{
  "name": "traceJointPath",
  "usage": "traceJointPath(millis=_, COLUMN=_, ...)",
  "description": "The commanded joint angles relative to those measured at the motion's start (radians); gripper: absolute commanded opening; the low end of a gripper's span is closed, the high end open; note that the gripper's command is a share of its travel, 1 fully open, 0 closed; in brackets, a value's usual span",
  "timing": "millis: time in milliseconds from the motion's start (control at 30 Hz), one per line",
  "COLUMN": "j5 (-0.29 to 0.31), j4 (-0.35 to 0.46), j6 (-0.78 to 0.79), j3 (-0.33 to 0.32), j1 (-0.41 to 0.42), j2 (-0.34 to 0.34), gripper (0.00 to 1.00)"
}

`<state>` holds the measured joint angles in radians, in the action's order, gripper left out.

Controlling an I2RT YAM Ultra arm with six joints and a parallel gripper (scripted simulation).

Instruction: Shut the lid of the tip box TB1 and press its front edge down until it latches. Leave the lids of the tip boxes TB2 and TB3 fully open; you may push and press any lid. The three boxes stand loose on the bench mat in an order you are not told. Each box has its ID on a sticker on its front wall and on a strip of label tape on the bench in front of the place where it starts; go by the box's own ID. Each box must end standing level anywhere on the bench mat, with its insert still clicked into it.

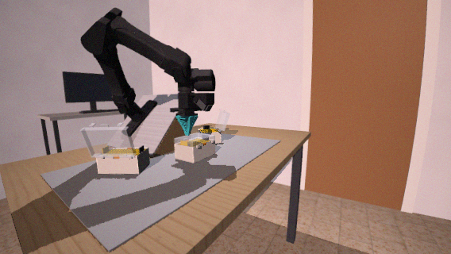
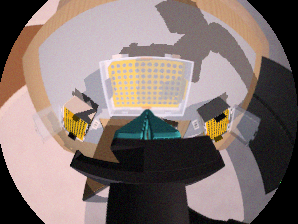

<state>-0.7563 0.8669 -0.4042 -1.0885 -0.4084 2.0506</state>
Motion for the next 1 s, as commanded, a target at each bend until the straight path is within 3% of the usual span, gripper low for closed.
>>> traceJointPath(millis=0, j5=-0.010, j4=-0.040, j6=0.010, j3=0.024, j1=-0.005, j2=-0.002, gripper=0.00)
traceJointPath(millis=967, j5=-0.014, j4=-0.078, j6=0.033, j3=0.041, j1=0.022, j2=0.021, gripper=0.00)
